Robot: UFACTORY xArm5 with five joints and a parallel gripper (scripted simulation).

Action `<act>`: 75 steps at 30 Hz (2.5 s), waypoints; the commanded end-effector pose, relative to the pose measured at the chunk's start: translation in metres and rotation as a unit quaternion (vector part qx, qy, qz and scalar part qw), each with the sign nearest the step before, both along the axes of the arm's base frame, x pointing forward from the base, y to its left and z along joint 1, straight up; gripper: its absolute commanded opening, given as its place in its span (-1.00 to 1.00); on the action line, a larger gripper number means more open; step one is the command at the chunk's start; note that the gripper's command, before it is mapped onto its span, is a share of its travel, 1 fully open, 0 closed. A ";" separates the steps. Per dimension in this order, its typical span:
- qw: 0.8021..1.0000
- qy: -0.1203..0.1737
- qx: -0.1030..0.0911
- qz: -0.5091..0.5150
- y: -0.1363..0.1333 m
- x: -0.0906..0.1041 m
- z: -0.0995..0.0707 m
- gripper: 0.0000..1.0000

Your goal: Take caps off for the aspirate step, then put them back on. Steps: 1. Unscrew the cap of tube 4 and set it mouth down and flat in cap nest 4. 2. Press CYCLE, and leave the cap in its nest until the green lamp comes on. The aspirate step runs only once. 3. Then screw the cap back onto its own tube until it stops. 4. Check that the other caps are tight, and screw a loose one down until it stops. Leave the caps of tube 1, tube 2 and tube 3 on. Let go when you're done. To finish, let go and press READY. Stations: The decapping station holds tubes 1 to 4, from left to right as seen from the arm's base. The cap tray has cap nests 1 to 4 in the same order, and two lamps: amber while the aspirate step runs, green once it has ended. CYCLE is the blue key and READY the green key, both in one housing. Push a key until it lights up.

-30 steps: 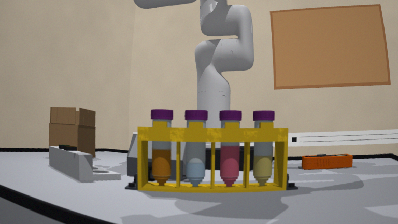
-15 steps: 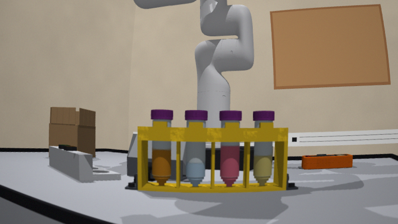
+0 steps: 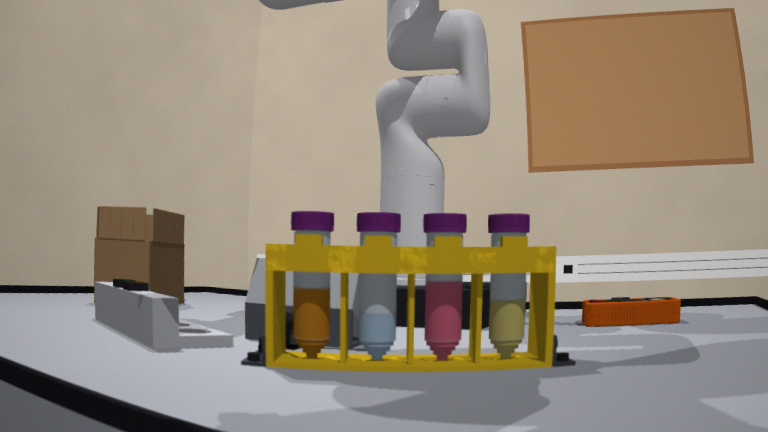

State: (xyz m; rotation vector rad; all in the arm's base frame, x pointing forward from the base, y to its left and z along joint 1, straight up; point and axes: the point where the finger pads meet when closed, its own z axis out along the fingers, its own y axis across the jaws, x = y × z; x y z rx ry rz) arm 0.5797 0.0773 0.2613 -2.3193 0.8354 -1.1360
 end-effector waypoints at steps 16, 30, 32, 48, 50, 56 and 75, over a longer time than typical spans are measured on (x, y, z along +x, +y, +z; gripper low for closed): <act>0.961 0.203 -0.149 0.113 -0.038 -0.049 -0.023 -0.08; 0.921 0.289 -0.189 0.180 -0.055 -0.092 -0.024 -0.08; 0.914 0.301 -0.193 0.191 -0.058 -0.101 -0.024 -0.08; 0.854 0.387 -0.212 0.277 -0.072 -0.155 -0.016 -0.08; 0.853 0.388 -0.212 0.278 -0.074 -0.162 -0.014 -0.08; 0.840 0.380 -0.229 0.313 -0.064 -0.170 -0.054 -0.08; 0.794 0.351 -0.276 0.413 -0.045 -0.187 -0.136 -0.08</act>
